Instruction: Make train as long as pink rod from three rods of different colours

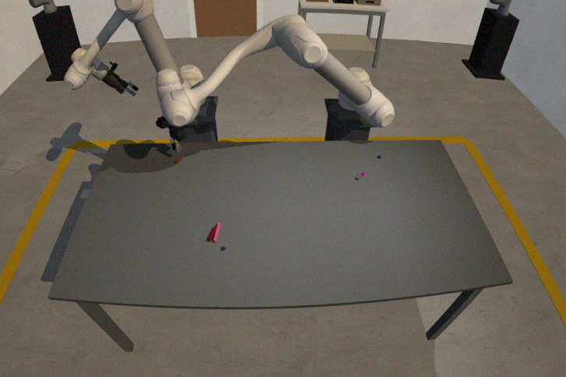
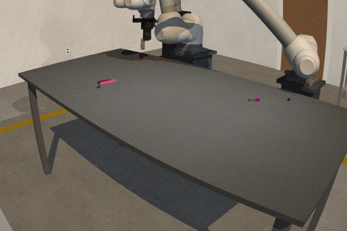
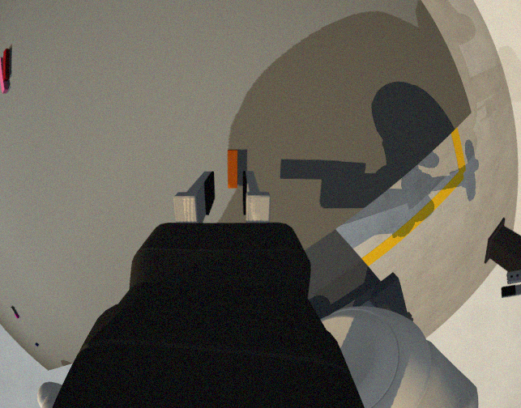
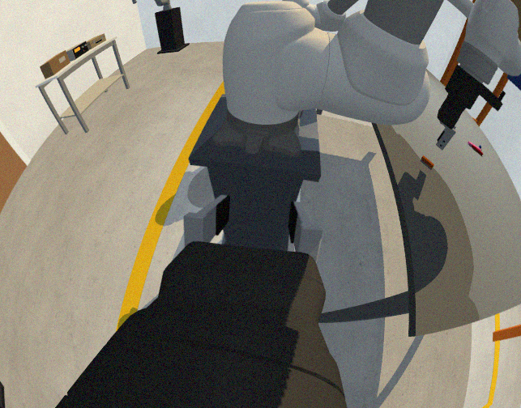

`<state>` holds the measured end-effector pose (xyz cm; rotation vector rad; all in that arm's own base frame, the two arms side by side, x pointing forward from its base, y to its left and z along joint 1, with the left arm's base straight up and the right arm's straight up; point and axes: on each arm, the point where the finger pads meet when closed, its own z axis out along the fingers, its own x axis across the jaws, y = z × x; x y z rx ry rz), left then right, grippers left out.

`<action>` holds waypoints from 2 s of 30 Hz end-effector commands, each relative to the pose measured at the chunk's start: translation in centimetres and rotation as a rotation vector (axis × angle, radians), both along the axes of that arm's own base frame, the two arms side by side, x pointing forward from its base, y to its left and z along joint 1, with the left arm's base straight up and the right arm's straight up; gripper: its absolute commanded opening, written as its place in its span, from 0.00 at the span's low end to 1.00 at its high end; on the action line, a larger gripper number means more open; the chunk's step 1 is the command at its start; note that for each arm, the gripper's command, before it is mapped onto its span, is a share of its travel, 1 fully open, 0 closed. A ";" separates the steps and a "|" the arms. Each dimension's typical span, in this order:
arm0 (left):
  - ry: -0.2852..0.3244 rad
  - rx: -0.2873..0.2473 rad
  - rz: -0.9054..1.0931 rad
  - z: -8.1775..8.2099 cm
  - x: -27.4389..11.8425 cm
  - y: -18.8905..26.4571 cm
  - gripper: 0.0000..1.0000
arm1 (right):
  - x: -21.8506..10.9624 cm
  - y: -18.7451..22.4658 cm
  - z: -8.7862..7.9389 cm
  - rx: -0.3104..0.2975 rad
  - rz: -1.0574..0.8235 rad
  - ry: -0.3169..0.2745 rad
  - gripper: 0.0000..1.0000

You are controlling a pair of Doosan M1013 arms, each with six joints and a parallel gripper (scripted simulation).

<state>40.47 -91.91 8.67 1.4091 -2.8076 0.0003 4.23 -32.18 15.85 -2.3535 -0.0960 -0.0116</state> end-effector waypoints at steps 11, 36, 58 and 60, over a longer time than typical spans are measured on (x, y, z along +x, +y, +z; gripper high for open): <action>-0.001 -0.001 0.000 -0.1 0.0 0.0 0.54 | 0.0 0.0 0.0 -0.001 0.000 0.000 1.00; -0.001 -0.001 0.000 -2.8 0.1 -0.1 0.54 | 0.0 0.0 0.0 -0.001 0.000 0.000 1.00; -0.001 -0.001 0.000 -4.9 0.1 -0.2 0.54 | 0.0 0.0 0.0 -0.001 0.000 0.000 1.00; -0.001 -0.001 0.000 -4.9 0.1 -0.2 0.54 | 0.0 0.0 0.0 -0.001 0.000 0.000 1.00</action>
